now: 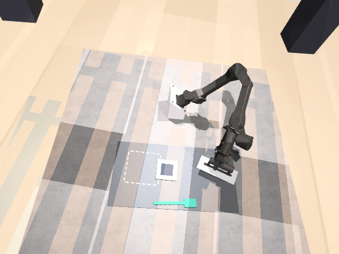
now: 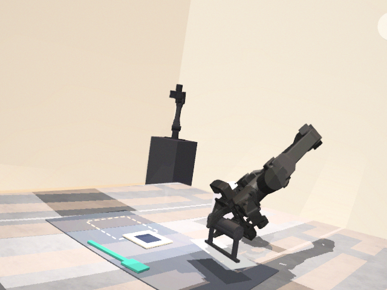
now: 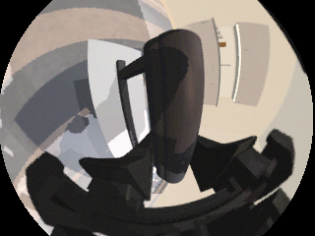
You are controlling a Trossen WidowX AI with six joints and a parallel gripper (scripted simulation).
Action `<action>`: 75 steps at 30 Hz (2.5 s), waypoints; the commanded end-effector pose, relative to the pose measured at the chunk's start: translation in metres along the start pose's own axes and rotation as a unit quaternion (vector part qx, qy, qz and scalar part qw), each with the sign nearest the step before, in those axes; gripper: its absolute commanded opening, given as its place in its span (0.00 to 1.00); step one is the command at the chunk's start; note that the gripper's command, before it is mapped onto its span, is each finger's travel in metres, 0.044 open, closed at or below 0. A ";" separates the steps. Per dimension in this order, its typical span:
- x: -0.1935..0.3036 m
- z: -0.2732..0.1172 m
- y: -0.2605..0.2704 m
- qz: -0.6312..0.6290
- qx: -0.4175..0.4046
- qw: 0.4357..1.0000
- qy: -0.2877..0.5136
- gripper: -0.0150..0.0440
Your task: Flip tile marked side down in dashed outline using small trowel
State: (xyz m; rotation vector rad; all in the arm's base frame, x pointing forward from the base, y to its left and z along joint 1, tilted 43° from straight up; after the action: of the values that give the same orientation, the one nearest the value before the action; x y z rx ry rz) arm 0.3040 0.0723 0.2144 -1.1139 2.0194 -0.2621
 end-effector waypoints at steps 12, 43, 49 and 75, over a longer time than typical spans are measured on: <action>0.068 0.039 -0.009 -0.041 0.013 0.995 -0.093 0.25; 0.111 0.063 0.011 -0.086 0.038 0.983 -0.157 0.25; 0.110 0.070 0.018 -0.086 0.038 0.983 -0.157 0.25; 0.138 0.083 0.022 -0.087 0.037 0.983 -0.156 0.25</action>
State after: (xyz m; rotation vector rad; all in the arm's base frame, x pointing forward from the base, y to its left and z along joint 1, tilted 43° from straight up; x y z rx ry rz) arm 0.3103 -0.0020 0.0773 -1.2066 1.6200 -0.2256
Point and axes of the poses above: the point midway between the two fingers, 35 mm back from their tips, its own z axis out along the fingers, its own y axis across the jaws, x = y × z, the point moved 10 cm from there along -z, back along the fingers, and after that the axes turned 14 degrees about -z, right-handed, at the moved point
